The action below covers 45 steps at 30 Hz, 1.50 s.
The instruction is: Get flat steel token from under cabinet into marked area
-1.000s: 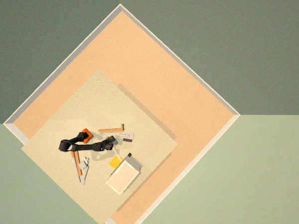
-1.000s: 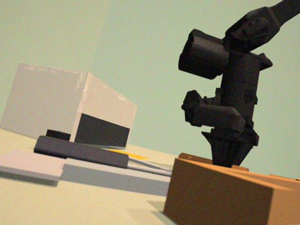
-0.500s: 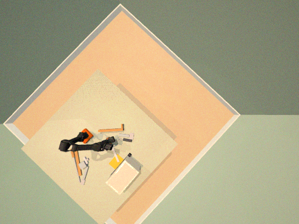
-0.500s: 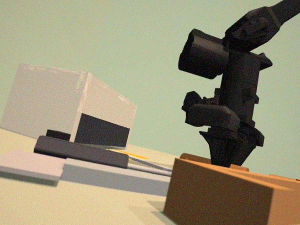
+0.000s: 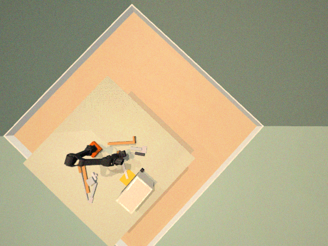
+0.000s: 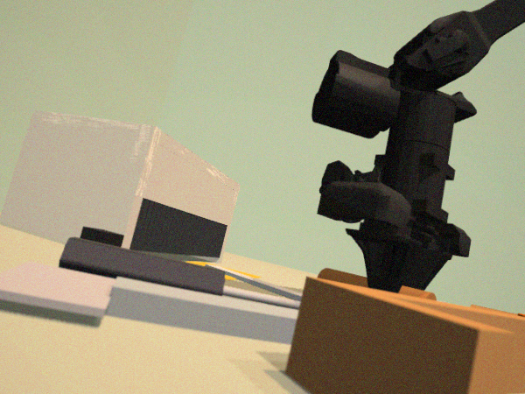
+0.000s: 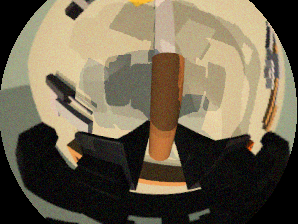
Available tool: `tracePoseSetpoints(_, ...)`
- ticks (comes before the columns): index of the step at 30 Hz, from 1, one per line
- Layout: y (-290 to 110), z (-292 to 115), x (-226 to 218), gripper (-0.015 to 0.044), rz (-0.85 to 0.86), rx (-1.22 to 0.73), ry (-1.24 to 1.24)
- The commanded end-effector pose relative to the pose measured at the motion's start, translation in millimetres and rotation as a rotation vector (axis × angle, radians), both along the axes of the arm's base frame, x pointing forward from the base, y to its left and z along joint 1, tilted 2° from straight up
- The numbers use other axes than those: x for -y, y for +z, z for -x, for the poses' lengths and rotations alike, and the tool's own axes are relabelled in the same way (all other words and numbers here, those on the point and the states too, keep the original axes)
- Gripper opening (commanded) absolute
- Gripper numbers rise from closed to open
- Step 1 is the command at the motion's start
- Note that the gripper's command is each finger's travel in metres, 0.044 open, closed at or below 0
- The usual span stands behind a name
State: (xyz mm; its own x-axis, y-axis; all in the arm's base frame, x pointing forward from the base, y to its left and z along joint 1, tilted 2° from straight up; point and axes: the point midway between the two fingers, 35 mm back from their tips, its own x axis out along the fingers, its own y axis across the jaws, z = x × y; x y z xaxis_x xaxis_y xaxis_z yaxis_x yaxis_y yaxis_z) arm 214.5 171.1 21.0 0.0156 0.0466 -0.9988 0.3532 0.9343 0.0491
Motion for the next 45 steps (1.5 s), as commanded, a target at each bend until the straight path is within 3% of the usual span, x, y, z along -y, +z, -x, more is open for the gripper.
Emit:
tracePoseSetpoints(1, 0.9, -1.4, 2.4, 0.0, 0.001, 0.0, -0.024)
tracePoseSetpoints(45, 0.2, -19.8, 40.9, 0.0, 0.005, 0.0, -0.045)
